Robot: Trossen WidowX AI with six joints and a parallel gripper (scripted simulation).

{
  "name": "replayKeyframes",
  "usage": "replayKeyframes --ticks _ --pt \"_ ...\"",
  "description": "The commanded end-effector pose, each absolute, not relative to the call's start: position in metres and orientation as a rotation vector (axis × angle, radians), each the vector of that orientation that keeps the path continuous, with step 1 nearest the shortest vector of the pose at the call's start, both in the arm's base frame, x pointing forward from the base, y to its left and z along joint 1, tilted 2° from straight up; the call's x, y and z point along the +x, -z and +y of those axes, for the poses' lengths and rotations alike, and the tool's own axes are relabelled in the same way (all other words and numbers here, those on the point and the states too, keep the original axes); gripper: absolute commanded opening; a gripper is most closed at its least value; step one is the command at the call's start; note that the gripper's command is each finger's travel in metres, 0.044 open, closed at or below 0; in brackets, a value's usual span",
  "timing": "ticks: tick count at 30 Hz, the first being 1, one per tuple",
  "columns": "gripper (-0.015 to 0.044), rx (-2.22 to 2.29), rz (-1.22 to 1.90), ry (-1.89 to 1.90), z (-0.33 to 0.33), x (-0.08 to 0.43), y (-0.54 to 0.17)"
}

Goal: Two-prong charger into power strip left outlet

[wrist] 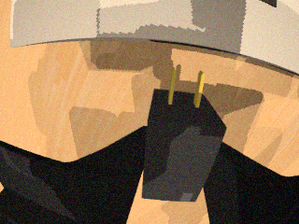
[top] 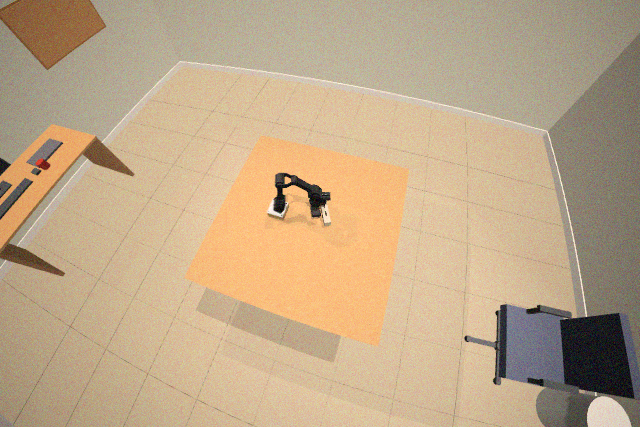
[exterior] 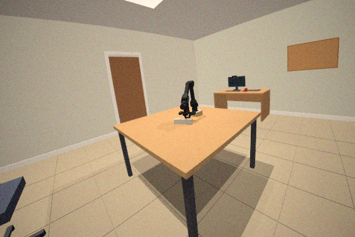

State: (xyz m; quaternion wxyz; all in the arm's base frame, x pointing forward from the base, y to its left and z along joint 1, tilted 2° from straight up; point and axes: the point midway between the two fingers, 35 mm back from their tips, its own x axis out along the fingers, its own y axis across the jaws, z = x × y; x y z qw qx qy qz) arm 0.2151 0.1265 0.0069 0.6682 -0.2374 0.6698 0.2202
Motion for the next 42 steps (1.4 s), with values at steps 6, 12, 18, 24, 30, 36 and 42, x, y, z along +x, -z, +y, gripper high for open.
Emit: replayKeyframes --ticks 6,12,18,24,30,36,42 --pt "0.0000 -0.529 1.510 -0.496 0.1283 0.2167 -0.0077" --pt "0.0000 -0.529 1.510 -0.496 0.1287 0.2172 -0.0078" --pt "0.0000 -0.529 1.510 -0.496 0.1291 0.2177 -0.0078" --pt "0.0000 -0.529 1.509 -0.496 0.1296 0.2183 -0.0079" --pt "0.0000 -0.529 1.509 -0.496 0.1301 0.2189 -0.0080" --pt "0.0000 -0.529 1.509 -0.496 0.1305 0.2195 -0.0081" --pt "0.0000 -0.529 1.509 -0.496 0.1310 0.2201 -0.0081"
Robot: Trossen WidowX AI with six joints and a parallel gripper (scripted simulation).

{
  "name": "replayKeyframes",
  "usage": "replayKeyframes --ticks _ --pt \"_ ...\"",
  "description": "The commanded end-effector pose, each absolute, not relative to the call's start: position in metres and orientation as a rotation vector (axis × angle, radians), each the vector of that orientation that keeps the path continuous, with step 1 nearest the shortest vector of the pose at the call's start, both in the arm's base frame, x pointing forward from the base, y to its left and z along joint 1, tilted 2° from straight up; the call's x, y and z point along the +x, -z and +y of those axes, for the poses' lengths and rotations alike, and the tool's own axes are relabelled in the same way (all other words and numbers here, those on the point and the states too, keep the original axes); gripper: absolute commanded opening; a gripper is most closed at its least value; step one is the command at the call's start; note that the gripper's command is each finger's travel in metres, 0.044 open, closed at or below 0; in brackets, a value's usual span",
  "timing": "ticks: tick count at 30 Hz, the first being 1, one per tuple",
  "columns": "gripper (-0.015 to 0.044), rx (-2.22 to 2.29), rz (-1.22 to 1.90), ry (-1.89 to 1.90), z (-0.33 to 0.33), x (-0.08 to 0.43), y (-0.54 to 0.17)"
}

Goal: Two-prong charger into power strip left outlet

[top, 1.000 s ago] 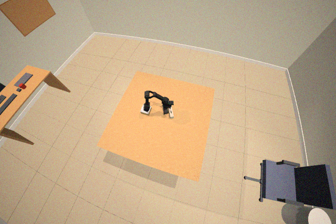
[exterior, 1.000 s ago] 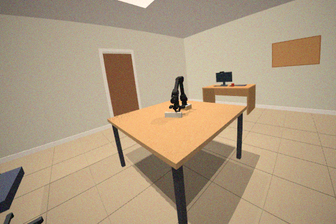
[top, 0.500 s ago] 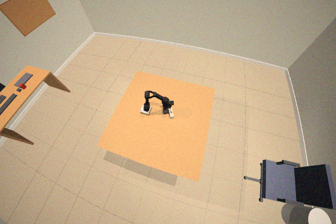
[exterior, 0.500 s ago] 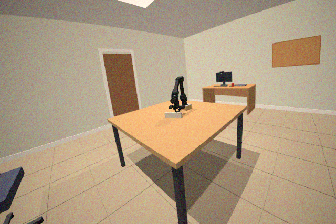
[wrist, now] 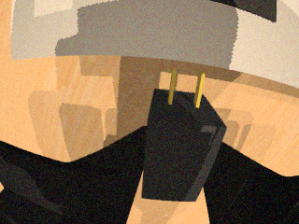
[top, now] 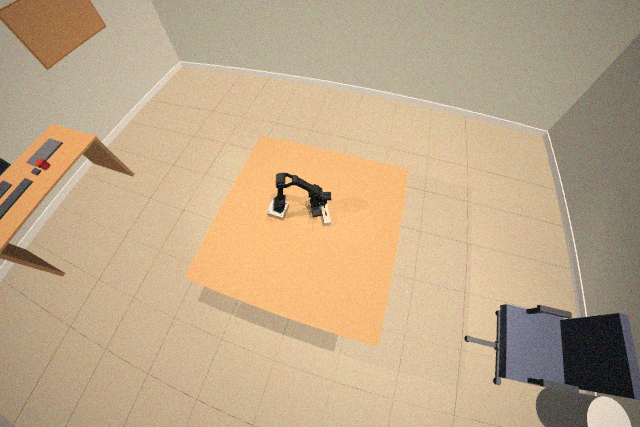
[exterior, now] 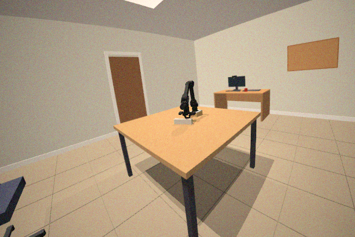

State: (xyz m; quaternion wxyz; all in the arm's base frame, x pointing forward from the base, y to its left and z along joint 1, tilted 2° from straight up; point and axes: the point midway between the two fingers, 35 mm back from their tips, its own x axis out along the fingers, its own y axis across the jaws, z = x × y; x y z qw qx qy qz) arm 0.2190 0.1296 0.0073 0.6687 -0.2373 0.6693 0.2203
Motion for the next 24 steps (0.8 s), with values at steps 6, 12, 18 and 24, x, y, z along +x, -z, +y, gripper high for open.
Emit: replayKeyframes --ticks 6,12,18,24 --pt "0.0000 -0.529 1.509 -0.496 0.1314 0.2207 -0.0082" --pt "0.0000 -0.529 1.509 -0.496 0.1319 0.2213 -0.0082" --pt "0.0000 -0.529 1.509 -0.496 0.1324 0.2219 -0.0083" --pt "0.0000 -0.529 1.509 -0.496 0.1325 0.2221 -0.0083"
